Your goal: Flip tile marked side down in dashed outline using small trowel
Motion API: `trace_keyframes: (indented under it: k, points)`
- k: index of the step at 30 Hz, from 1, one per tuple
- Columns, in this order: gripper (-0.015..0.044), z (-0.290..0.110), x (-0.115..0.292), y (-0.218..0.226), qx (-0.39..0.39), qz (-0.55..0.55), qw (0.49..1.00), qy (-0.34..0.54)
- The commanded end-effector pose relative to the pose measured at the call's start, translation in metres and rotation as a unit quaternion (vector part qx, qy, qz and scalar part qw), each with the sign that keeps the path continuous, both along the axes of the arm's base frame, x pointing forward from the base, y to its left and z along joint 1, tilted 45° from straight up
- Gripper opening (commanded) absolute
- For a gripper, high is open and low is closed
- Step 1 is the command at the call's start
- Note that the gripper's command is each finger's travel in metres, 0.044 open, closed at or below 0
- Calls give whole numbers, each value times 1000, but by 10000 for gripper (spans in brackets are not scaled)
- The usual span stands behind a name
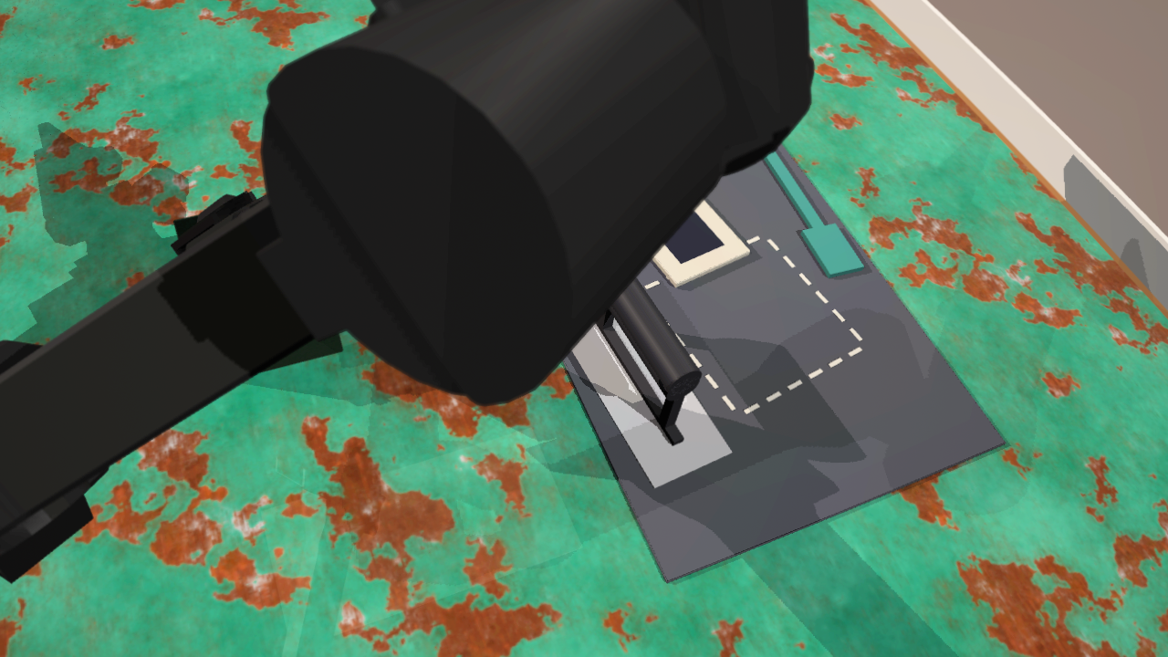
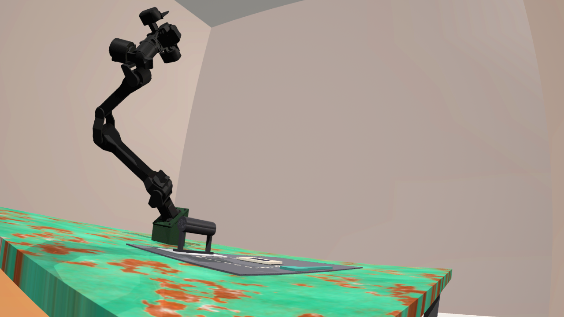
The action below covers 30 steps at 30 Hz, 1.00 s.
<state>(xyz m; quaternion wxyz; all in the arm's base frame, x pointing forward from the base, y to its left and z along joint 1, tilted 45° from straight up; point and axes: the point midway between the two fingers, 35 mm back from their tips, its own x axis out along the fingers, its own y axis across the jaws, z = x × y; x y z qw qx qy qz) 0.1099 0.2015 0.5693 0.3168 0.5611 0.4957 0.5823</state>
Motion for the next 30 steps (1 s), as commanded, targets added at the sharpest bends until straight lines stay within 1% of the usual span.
trace_keyframes:
  k: [1,11,12,21,25,30]
  points:
    - [374,0,0,0,0,0,1000,0]
    - [111,0,0,0,0,0,1000,0]
    - [100,0,0,0,0,0,1000,0]
    - [100,0,0,0,0,0,1000,0]
    - [0,0,0,0,0,0,1000,0]
    - [0,0,0,0,0,0,1000,0]
